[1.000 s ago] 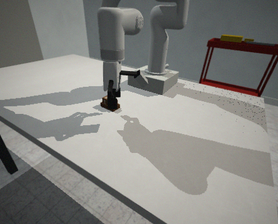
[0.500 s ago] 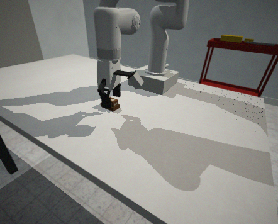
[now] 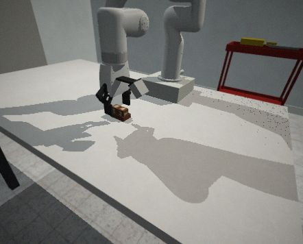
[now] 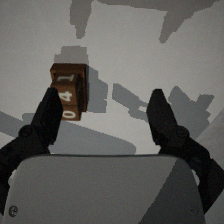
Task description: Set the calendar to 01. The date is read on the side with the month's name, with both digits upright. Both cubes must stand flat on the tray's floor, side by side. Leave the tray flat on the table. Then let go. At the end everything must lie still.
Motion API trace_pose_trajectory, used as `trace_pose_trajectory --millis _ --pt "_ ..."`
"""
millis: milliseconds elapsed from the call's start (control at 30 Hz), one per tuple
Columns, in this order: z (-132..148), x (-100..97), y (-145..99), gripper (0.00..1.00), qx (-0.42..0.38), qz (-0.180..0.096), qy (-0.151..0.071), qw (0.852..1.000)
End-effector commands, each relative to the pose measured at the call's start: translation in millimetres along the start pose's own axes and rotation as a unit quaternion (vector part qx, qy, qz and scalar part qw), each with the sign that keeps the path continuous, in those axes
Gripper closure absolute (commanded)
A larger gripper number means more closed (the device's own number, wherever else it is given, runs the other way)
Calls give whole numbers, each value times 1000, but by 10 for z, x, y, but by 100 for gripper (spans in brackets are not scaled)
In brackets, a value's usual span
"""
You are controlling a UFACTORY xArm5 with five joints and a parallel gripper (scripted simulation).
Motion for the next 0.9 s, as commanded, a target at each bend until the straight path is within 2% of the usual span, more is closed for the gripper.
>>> trace_pose_trajectory --millis 0,67,233,433,533,600,700,867 --pt "13 -11 -19 0 17 0 -2 1000" --pt "13 -11 -28 0 32 0 -2 999" --pt "15 -12 -89 0 129 1 -2 992" --pt "19 -13 -182 0 147 1 -2 989" --pt "20 -14 -217 0 203 2 -2 979" --pt "20 -14 -217 0 203 2 -2 979" --pt "21 -14 -252 0 257 2 -2 966" --pt "24 -15 -340 0 266 2 -2 964"
Point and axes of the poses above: the point where the finger pads meet when closed, its own x axis out along the fingers, its own z axis across the jaws, y = z × x, the point moved 5 cm from there along -x, back along the fingers, and after that the axes turned 2 degrees about x, right-handed, at the moved point
